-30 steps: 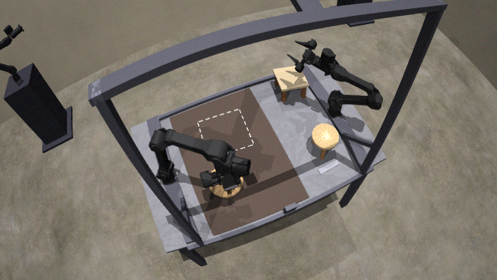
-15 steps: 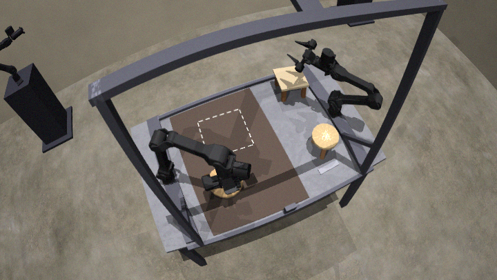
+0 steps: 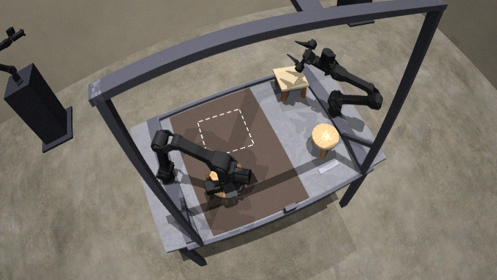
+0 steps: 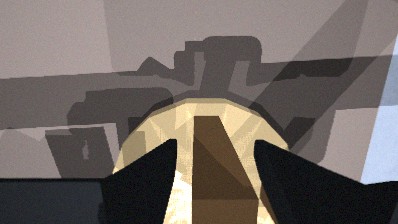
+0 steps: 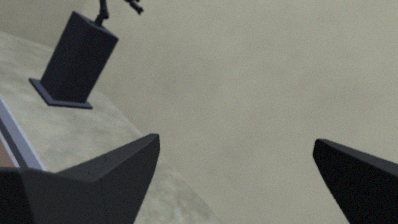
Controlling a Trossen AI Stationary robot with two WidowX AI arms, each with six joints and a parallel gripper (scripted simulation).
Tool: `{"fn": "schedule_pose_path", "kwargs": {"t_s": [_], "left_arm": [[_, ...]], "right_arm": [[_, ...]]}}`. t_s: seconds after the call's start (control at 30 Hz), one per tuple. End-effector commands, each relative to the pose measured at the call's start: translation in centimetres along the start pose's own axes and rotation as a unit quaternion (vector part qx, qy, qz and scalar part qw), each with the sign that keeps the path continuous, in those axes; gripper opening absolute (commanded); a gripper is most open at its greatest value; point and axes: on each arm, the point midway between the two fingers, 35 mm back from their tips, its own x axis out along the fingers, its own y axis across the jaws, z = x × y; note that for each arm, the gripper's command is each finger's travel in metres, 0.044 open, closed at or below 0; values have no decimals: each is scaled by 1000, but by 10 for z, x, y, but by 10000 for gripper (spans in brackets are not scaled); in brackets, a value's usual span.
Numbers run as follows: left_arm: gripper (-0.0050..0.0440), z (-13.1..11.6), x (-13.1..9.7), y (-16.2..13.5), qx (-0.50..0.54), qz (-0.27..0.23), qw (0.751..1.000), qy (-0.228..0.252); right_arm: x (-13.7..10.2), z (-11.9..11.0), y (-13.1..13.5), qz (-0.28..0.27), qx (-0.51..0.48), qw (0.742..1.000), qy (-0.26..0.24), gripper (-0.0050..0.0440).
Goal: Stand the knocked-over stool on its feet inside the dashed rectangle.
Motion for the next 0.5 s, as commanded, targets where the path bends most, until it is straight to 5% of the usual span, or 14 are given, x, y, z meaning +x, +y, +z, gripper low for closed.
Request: {"fn": "schedule_pose_path", "kwargs": {"t_s": [0.0,0.3,0.33,0.47], "left_arm": [[216,1,3,4,-1,10,1000,-8],[216,3,0,7,-1,18,1000,-13],[94,3,0,7,-1,18,1000,-13],[94,3,0,6,-1,18,1000,-13]], "right_arm": [[-1,6,-4,-4,1,1000,-8,400],[-1,6,-4,-4,1,1000,-8,400],[-1,6,-4,-4,1,1000,-8,400],[-1,6,-4,-4,1,1000,-8,400]]}}
